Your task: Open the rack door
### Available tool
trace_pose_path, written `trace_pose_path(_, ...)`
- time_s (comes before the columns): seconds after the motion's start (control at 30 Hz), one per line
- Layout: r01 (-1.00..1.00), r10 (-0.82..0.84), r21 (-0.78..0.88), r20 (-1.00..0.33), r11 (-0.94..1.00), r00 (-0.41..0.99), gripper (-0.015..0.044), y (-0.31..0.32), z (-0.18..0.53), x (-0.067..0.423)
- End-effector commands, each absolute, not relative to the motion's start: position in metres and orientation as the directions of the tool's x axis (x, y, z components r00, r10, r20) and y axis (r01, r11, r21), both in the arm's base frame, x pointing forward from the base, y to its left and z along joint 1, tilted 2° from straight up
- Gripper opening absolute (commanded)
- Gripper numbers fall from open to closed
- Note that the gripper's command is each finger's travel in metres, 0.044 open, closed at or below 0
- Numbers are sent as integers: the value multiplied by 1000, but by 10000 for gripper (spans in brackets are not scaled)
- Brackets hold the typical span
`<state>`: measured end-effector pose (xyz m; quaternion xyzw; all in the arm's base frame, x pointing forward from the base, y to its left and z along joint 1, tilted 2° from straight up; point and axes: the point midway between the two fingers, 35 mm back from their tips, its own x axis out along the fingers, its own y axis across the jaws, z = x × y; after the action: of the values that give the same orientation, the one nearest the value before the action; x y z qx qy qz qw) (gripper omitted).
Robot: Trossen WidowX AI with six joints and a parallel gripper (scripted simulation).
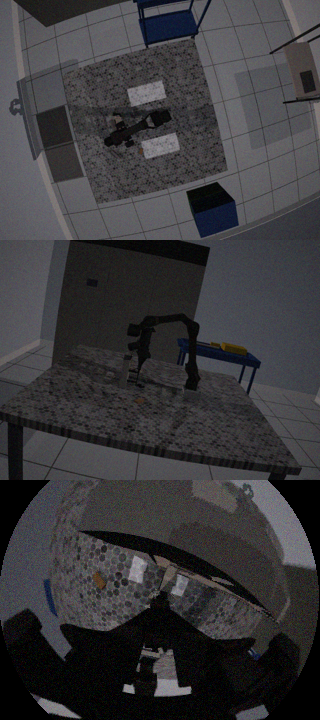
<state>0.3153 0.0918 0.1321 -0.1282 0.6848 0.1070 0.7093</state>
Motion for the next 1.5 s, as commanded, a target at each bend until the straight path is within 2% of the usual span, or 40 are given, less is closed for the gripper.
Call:
trace_pose_path(0.0, -514, -25, -40, -999, 857, 37, 13, 92, 131, 315)
trace_pose_path(0.27, -804, -25, -44, -999, 593, 37, 13, 92, 131, 315)
trace_pose_path(0.5, -957, -25, -42, -999, 286, 37, 13, 92, 131, 315)
trace_pose_path(0.73, -998, -25, -35, -999, -55, 37, 13, 92, 131, 315)
trace_pose_path(1.0, -905, -25, -23, -999, -426, 37, 13, 92, 131, 315)
trace_pose_path(1.47, -890, -25, -21, -999, -455, 37, 13, 92, 131, 315)
